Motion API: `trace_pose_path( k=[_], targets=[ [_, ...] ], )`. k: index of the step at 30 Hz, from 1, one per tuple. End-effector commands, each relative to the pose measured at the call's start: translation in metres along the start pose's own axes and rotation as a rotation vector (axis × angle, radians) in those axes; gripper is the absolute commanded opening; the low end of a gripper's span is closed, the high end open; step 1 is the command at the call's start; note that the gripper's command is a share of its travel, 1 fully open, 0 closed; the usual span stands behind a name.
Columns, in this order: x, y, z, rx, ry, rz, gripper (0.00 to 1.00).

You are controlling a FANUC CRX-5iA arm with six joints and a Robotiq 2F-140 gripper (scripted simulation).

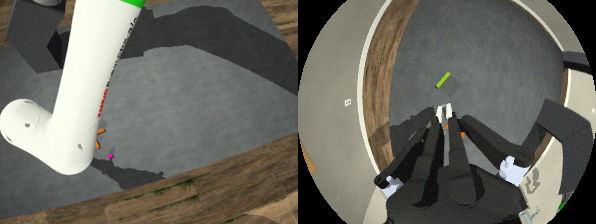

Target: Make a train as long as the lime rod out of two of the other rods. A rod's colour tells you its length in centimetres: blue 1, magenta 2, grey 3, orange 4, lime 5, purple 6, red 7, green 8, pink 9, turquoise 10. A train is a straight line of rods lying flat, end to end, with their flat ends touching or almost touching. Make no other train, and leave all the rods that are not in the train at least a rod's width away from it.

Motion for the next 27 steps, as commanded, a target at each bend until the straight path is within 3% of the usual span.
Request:
trace_pose_path(
  k=[1, 13, 27],
  targets=[
    [0.0, -0.008, 0.0, 0.0, 0.0, 0.0, 0.03],
    [0.0, -0.059, -0.001, 0.0, 0.0, 0.0, 0.03],
    [0.0, -0.077, -0.001, 0.0, 0.0, 0.0, 0.03]
  ],
)
Point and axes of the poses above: the point where the finger pads meet when closed, its own y axis back along the fingers, its own x axis across the jaws, z = x × y, the point moved 2 cm from there along y, back along the fingers, and after that the axes turned 13 degrees about y, right-handed, at the moved point
